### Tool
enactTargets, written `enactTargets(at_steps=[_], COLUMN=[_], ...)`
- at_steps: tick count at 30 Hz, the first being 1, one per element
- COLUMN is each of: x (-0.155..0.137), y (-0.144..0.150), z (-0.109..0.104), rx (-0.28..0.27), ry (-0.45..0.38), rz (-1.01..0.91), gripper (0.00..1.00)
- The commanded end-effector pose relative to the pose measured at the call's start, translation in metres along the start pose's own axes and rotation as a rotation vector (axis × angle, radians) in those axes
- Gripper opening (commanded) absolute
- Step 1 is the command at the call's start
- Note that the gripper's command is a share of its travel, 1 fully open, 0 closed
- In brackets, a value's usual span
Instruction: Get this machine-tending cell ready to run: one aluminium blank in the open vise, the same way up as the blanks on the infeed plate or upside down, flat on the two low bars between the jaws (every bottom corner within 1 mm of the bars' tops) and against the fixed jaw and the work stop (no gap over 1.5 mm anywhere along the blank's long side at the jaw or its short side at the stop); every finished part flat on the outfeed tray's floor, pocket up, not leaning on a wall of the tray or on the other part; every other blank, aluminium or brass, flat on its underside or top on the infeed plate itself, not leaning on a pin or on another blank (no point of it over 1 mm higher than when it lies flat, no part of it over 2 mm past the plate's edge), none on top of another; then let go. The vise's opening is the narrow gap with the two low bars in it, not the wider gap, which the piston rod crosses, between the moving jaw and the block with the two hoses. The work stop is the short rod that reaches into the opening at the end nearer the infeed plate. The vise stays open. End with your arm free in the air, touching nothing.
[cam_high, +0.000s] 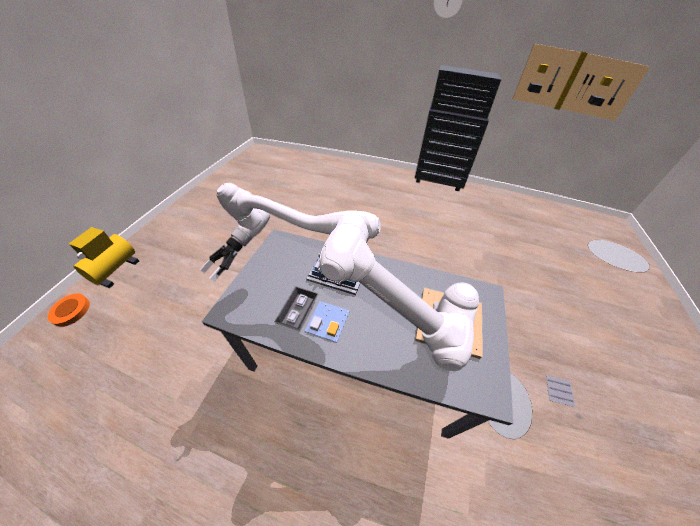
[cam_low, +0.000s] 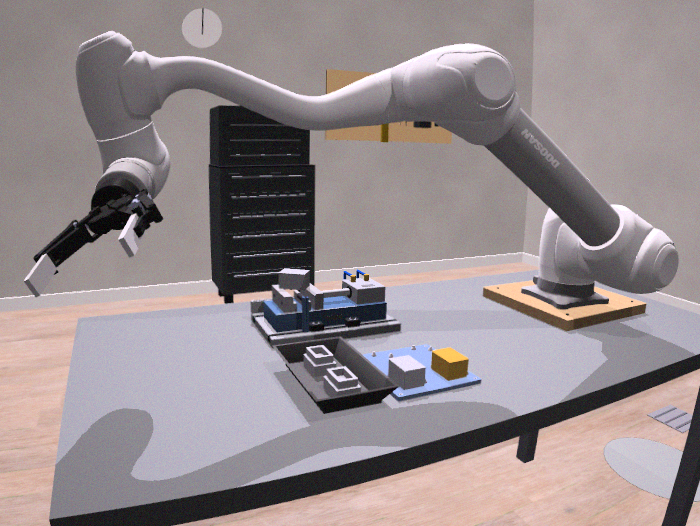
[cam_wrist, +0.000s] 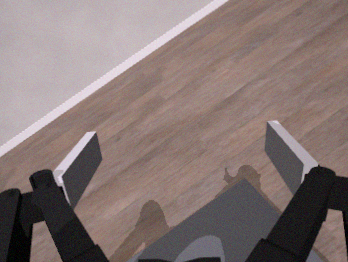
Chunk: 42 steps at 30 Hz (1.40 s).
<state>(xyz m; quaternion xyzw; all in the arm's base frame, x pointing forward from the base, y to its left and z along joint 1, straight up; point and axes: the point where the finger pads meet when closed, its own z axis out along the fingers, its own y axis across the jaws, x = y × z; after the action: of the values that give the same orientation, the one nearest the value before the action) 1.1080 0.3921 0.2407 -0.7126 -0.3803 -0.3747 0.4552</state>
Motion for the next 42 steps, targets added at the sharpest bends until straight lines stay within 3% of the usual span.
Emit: enactTargets(at_steps=[1,3,8,14,16,17,31,33,34,42], x=[-0.001,-0.006,-0.042,-0.082,-0.082,-0.100,-0.190,-0.190,-0.207,-0.253], y=[-0.002,-0.011,-0.065,-0.119,-0.119,-0.144,-0.254,-0.254,-0.275,-0.327], z=[0.000,0.001,-0.002,-0.017,-0.017,-0.027,-0.099,-0.099,-0.118,-0.173], rx=[0.000,-0.004,-0.021,-0.036,-0.036,-0.042,-0.063,-0.063,-0.066,-0.072], ry=[-0.005,-0.035,-0.204,-0.372,-0.372,-0.447,-0.787,-0.787,-0.854,-1.028], rz=[-0.001,-0.008,-0.051,-0.103,-0.103,-0.129,-0.274,-0.274,-0.308,-0.405], gripper=[1.00,1.00,1.00,1.00,1.00,1.00,1.00,1.00,1.00,1.00])
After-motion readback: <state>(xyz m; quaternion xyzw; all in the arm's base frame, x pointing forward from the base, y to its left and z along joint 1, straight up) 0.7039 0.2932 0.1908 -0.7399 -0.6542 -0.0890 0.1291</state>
